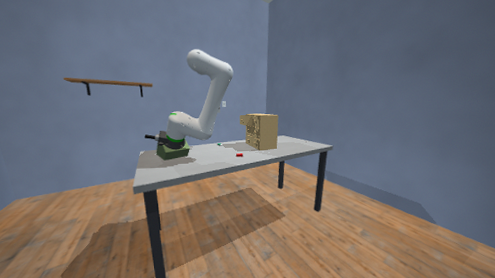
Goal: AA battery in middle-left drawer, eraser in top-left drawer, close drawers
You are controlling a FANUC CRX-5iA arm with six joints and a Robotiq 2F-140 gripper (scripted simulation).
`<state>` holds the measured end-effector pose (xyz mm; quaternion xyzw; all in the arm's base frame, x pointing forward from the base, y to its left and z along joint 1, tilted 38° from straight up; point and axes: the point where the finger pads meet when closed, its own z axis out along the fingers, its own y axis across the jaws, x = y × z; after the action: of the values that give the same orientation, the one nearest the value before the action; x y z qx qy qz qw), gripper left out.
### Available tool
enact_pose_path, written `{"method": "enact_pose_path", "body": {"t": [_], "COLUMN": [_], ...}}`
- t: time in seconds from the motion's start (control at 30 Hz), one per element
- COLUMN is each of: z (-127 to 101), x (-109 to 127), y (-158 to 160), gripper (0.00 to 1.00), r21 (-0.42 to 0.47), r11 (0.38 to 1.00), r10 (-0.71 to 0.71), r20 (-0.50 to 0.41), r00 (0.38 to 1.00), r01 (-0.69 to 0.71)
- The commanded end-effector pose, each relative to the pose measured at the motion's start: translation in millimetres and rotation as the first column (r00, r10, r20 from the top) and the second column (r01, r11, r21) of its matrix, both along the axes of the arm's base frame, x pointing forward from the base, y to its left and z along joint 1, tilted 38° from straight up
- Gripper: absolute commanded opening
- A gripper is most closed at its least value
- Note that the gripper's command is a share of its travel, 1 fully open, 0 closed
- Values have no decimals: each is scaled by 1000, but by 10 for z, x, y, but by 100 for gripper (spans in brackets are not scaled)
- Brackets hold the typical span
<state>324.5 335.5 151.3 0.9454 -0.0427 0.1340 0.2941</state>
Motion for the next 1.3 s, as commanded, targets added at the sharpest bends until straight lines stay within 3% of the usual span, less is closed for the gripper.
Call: {"method": "enact_pose_path", "body": {"t": [0.0,0.03,0.1,0.13,0.17,0.27,0.33,0.37,0.4,0.43,0.47,0.5,0.57,0.6,0.67,0.77,0.83,1.27], "z": [-425,-599,-599,-784,-784,-1170,-1170,-1362,-1362,-1545,-1545,-1715,-1715,-1869,-1869,-2204,-2312,-2348], "x": [223,305,305,389,389,545,545,613,613,670,670,718,718,755,755,817,830,834], "y": [-63,-103,-103,-153,-153,-280,-280,-353,-353,-429,-429,-506,-506,-580,-580,-754,-814,-835], "gripper": [20,20,20,20,20,20,20,20,20,20,20,20,20,20,20,20,20,23], "r21": [61,91,91,127,127,206,210,255,255,299,299,341,341,379,379,462,488,496], "r11": [984,969,969,947,947,887,884,844,844,802,802,759,759,716,716,614,578,566], "r10": [-175,-245,-245,-319,-319,-460,-466,-535,-535,-597,-597,-652,-652,-698,-698,-787,-813,-821], "r20": [134,181,181,228,228,305,309,341,341,366,366,385,385,398,398,412,413,413], "r00": [975,952,952,920,920,834,829,773,773,714,714,654,654,596,596,458,411,395], "r01": [168,232,232,297,297,414,418,471,471,517,517,555,555,586,586,640,654,658]}}
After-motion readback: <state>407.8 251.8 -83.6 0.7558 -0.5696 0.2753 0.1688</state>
